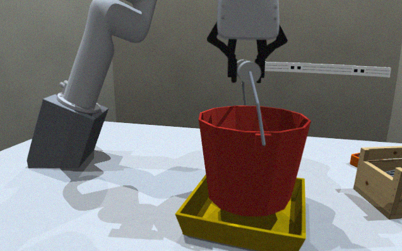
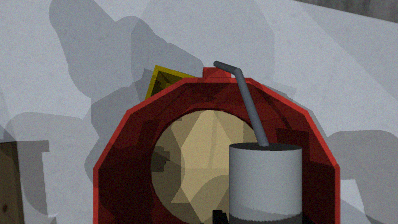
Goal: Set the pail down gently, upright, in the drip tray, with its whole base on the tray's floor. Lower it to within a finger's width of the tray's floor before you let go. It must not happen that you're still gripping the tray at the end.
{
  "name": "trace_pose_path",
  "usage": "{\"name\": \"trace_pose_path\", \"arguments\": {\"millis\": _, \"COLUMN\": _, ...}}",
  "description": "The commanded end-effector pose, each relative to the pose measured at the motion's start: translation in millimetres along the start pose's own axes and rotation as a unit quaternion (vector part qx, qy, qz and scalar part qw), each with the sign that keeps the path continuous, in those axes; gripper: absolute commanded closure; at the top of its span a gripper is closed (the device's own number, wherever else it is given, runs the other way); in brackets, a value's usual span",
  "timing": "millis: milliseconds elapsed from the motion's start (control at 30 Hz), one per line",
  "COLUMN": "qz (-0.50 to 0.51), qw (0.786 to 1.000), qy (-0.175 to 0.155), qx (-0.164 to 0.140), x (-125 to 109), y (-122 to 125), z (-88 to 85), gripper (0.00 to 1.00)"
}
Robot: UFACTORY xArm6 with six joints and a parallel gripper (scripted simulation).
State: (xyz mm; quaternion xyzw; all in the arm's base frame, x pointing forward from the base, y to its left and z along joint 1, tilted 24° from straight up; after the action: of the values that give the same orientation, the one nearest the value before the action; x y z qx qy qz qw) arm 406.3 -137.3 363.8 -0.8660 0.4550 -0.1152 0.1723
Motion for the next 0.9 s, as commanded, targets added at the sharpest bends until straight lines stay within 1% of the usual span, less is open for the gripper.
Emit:
{"name": "trace_pose_path", "arguments": {"millis": 0, "qz": -0.001, "qw": 1.000, "qy": 0.002, "qx": 0.002, "x": 1, "y": -1, "z": 4.5, "gripper": 1.00}}
{"name": "trace_pose_path", "arguments": {"millis": 233, "qz": -0.001, "qw": 1.000, "qy": 0.002, "qx": 0.002, "x": 1, "y": -1, "z": 13.6, "gripper": 1.00}}
{"name": "trace_pose_path", "arguments": {"millis": 867, "qz": -0.001, "qw": 1.000, "qy": 0.002, "qx": 0.002, "x": 1, "y": -1, "z": 29.9, "gripper": 1.00}}
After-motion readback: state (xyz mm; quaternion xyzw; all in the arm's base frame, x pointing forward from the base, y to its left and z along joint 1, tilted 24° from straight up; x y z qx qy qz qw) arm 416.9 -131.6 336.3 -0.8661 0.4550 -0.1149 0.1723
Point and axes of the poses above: the point where the finger pads meet when closed, its own z axis out along the fingers, its own y axis across the jaws, x = y × z, the point moved 10 cm from there along -z, back along the fingers, and after that the axes turned 12 degrees about -z, right-handed, at the moved point
